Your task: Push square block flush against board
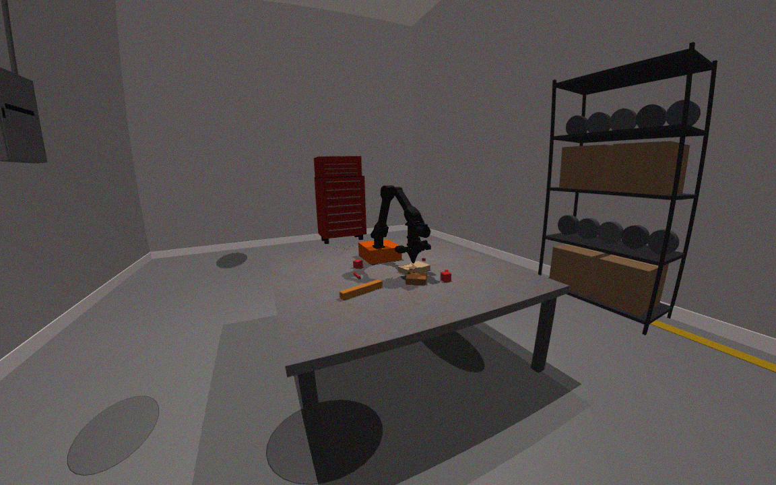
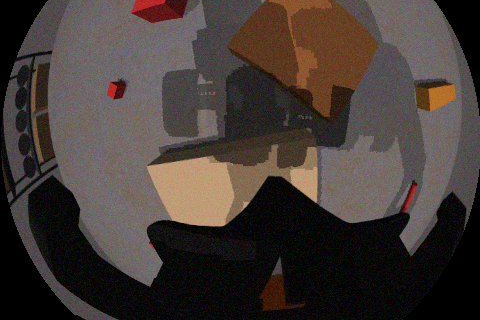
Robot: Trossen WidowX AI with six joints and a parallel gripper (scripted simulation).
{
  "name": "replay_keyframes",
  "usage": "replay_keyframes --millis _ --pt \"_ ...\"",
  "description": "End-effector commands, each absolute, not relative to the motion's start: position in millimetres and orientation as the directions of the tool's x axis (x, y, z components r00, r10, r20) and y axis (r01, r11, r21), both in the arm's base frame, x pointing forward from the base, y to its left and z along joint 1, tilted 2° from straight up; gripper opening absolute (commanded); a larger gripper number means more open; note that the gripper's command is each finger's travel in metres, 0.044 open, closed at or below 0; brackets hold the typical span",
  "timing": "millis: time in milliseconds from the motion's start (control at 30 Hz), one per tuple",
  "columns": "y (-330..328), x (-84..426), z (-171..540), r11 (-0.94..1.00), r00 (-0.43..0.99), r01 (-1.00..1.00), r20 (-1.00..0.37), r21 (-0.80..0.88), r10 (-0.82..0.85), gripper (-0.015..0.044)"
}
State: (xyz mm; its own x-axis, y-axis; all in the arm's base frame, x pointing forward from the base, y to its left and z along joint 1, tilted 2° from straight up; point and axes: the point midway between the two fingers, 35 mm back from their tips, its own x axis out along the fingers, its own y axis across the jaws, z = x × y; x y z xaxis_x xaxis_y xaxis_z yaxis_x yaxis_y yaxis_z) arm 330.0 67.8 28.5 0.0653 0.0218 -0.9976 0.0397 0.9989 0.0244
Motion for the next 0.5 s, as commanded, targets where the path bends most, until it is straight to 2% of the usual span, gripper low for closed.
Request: replay_keyframes --millis 0,467 --pt "76.5 330.2 28.7 0.997 0.065 -0.080 -0.998 0.013 0.018 0.0000" --pt "114.6 326.7 29.5 0.844 0.063 -0.536 -0.998 -0.015 0.022 0.0000"
